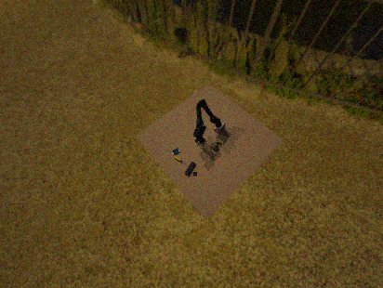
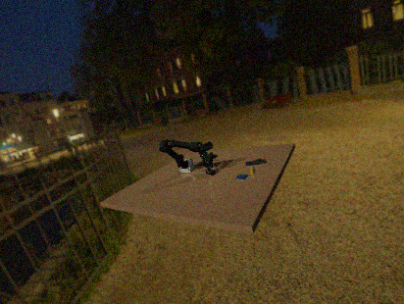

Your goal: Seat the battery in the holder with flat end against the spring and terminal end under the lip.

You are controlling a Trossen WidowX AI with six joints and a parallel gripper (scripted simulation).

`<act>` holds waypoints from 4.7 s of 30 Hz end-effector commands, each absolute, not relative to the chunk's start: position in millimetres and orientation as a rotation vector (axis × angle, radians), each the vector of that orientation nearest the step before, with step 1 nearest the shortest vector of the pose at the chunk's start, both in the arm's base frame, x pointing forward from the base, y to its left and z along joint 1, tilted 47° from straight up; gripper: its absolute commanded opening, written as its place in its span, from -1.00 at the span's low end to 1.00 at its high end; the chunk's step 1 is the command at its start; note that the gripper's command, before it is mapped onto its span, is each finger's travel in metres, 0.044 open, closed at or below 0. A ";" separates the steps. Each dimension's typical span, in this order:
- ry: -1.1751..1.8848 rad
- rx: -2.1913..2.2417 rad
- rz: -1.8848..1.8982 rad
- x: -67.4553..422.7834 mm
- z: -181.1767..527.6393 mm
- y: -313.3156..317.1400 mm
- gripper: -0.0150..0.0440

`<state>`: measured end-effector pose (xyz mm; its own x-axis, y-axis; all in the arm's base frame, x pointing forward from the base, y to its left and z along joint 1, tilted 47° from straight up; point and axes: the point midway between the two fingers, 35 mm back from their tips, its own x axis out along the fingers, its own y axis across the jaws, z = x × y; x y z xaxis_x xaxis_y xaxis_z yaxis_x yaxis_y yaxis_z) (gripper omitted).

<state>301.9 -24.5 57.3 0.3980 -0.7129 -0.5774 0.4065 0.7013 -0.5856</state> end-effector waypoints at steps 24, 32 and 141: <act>0.788 -0.438 -0.685 295.1 50.6 -31.5 -0.28; 0.755 -0.450 -0.670 292.0 50.5 -33.8 -0.28; 1.082 -0.288 -0.726 287.1 36.3 -37.9 -0.28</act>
<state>289.7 -37.5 40.0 0.2967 -0.6699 -0.6806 0.3993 0.7344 -0.5487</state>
